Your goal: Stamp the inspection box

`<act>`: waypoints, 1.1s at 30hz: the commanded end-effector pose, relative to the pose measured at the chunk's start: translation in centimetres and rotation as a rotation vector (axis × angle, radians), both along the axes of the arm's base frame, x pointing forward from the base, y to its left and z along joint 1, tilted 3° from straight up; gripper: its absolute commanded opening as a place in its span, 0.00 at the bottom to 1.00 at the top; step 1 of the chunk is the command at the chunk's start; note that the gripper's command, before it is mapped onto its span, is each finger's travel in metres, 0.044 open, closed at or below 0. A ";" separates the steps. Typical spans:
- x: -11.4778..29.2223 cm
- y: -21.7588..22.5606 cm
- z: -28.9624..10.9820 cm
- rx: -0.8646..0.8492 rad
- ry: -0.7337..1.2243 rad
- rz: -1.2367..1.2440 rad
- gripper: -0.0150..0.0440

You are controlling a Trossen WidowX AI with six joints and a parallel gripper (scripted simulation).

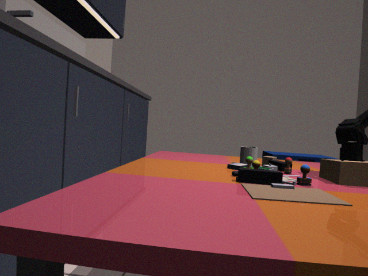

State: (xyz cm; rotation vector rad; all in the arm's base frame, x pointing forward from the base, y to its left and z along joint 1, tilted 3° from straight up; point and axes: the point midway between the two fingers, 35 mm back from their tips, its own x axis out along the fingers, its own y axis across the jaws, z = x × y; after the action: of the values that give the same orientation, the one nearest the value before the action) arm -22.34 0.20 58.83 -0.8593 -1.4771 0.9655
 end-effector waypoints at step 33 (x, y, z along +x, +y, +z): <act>43.4 17.8 -9.1 -0.195 1.451 -0.477 0.63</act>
State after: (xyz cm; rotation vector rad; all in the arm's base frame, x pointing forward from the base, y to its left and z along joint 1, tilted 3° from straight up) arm 17.66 17.46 52.38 -0.3999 -0.0699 1.0209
